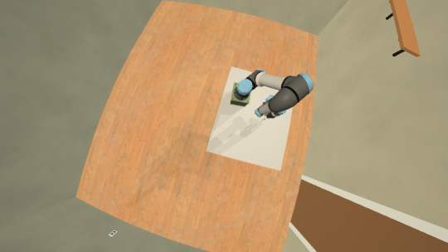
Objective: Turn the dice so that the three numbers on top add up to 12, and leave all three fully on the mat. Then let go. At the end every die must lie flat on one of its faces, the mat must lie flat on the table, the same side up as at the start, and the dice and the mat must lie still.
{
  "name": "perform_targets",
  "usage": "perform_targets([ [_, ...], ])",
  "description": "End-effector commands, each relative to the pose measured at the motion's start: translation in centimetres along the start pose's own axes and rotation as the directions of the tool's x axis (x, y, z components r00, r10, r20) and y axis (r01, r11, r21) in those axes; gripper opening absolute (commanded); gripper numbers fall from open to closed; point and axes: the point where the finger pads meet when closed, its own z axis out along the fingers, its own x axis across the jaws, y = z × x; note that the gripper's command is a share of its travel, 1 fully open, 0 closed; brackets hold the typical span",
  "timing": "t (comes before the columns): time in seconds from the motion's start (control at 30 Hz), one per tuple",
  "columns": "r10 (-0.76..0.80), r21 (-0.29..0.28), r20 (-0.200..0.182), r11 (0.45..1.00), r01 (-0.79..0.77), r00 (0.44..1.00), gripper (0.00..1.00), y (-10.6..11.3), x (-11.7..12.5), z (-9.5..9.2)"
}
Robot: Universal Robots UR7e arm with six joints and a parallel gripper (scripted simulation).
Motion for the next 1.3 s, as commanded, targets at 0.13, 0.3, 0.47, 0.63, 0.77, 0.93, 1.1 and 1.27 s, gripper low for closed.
perform_targets([
  [0.13,0.260,-0.006,0.003,0.966,-0.260,0.966,1.00,0.3,0.2,0.3],
  [0.3,0.375,-0.006,0.002,0.927,-0.375,0.927,1.00,0.5,0.3,0.5],
  [0.47,0.509,-0.006,0.001,0.861,-0.509,0.861,1.00,0.7,0.3,0.7],
  [0.63,0.594,-0.007,0.000,0.804,-0.594,0.804,1.00,0.9,0.3,0.8],
  [0.77,0.686,-0.007,0.000,0.727,-0.686,0.727,1.00,1.2,0.3,0.9],
  [0.93,0.771,-0.007,-0.001,0.637,-0.771,0.637,1.00,1.5,0.3,1.1],
  [1.1,0.808,-0.007,-0.002,0.589,-0.808,0.589,1.00,1.7,0.3,1.2],
  [1.27,0.850,-0.007,-0.002,0.526,-0.850,0.526,1.00,1.9,0.3,1.3],
])
